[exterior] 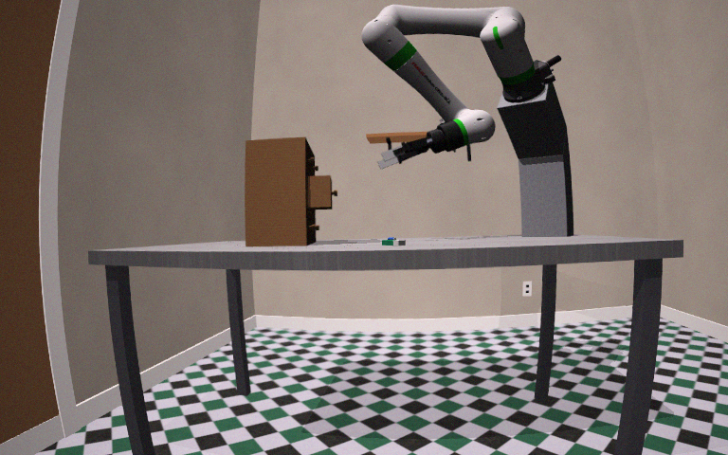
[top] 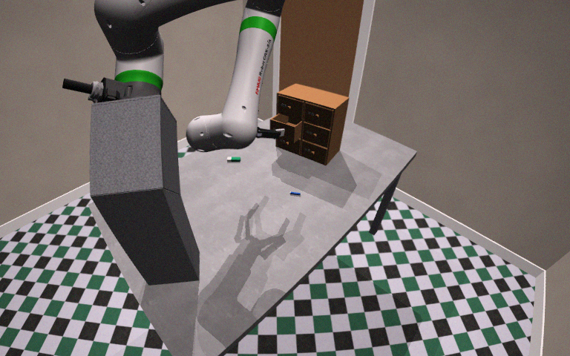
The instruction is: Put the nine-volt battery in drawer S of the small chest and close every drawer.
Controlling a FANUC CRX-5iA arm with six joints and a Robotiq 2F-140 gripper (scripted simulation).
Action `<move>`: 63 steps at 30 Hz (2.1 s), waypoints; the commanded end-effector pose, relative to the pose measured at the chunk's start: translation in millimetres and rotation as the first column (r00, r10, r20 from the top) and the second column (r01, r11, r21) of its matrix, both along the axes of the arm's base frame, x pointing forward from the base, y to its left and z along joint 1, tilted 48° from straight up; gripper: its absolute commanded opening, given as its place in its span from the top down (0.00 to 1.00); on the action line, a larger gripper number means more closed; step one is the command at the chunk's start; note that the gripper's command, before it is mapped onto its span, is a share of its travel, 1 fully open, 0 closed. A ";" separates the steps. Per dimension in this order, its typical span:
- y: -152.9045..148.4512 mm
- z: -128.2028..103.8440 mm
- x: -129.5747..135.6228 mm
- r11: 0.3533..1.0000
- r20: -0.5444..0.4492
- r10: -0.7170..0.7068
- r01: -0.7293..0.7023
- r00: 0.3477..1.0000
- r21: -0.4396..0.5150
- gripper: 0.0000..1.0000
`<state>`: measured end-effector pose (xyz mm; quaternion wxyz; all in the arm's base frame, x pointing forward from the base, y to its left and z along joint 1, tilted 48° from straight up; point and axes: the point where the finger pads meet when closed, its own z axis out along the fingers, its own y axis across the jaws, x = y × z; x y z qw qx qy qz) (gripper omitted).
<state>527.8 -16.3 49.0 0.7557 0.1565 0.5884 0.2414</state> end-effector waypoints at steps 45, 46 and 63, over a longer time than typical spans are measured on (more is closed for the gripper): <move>-20.9 26.0 -21.2 0.809 -0.835 0.385 -0.579 0.392 0.101 0.00; -20.9 26.0 -21.2 0.803 -0.843 0.389 -0.585 0.371 0.113 0.00; -20.9 26.0 -21.2 0.803 -0.843 0.389 -0.585 0.371 0.113 0.00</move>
